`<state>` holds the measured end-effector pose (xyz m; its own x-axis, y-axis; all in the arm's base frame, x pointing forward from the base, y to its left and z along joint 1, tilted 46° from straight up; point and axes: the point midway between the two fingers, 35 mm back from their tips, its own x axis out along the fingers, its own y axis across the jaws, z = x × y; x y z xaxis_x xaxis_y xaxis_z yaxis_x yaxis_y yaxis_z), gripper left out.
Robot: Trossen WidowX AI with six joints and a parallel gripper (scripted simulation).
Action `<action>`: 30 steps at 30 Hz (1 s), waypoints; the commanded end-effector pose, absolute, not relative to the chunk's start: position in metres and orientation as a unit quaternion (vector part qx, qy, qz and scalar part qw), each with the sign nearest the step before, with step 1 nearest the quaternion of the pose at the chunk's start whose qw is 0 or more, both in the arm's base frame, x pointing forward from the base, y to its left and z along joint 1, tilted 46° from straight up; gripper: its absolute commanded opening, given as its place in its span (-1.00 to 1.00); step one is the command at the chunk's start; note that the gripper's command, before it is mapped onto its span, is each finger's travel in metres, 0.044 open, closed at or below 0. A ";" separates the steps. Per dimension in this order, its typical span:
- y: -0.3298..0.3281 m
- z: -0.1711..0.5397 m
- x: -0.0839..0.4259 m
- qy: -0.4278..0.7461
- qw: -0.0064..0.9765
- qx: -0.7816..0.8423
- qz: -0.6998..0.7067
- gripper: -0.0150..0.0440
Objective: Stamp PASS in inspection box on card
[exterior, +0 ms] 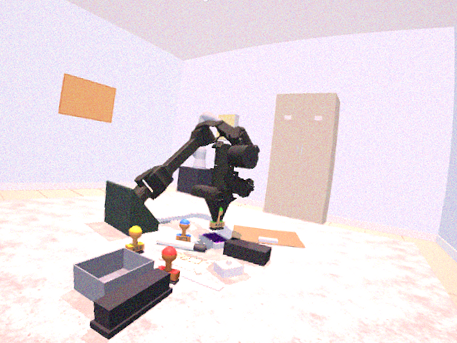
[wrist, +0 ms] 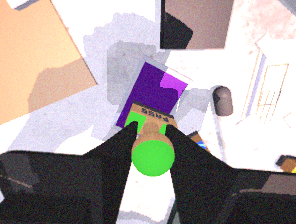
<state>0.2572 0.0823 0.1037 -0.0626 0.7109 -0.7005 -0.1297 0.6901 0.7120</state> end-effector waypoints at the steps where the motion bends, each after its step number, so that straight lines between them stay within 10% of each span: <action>1: 0.077 0.108 0.258 0.653 0.649 0.219 0.325 -0.49; 30: 0.025 0.087 0.288 0.711 0.582 0.358 0.166 -0.49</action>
